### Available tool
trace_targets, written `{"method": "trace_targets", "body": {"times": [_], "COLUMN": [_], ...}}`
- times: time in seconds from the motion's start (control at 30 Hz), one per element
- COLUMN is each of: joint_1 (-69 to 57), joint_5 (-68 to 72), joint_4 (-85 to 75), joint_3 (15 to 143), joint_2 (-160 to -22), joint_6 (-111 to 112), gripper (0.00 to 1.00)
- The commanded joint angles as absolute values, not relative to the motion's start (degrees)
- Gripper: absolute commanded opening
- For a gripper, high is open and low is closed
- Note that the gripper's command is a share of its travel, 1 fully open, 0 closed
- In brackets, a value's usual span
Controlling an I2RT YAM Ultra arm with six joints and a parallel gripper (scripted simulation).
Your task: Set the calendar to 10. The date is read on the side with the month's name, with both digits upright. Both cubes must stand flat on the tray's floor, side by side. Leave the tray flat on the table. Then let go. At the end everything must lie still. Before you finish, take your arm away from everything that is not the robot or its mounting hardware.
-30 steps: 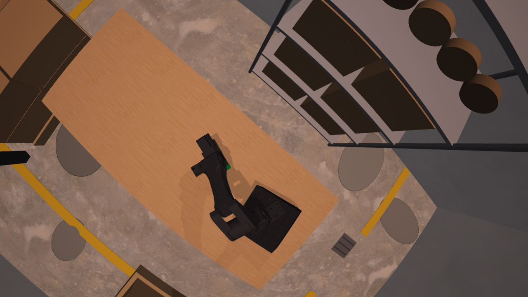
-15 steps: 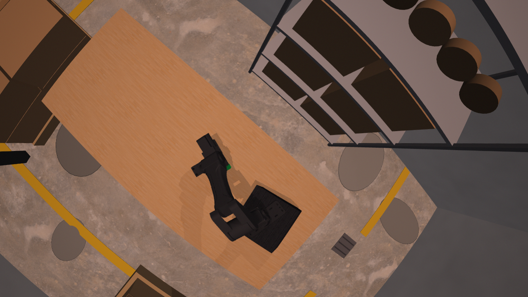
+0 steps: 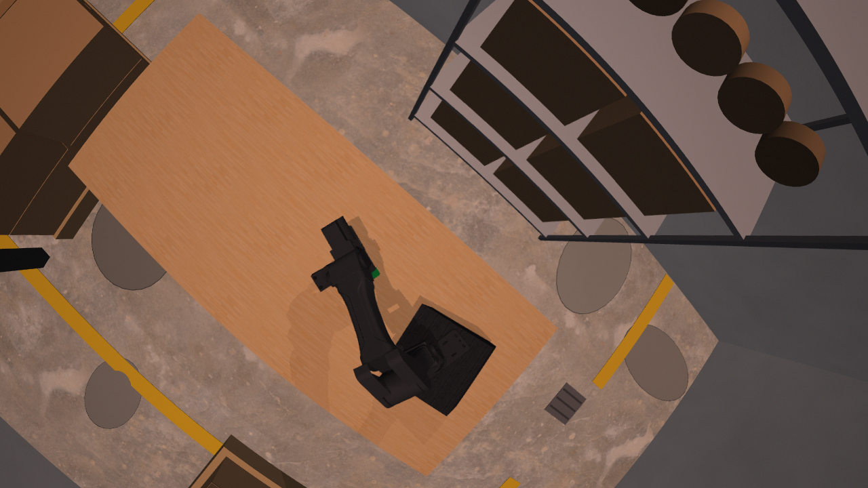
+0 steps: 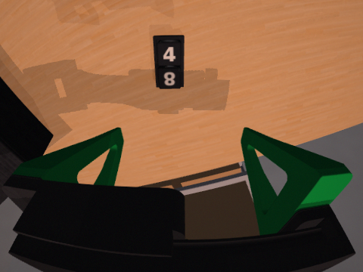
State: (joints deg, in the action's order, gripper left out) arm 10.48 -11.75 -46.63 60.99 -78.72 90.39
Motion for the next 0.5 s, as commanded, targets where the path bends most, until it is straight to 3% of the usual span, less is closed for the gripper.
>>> {"method": "trace_targets", "body": {"times": [0.0,0.47], "joint_1": [11.1,12.1], "joint_5": [-12.9,-13.3], "joint_4": [-52.6,-56.6], "joint_3": [63.1,65.6], "joint_2": [-76.9,-75.6], "joint_6": [91.3,92.2], "gripper": [1.0,1.0]}}
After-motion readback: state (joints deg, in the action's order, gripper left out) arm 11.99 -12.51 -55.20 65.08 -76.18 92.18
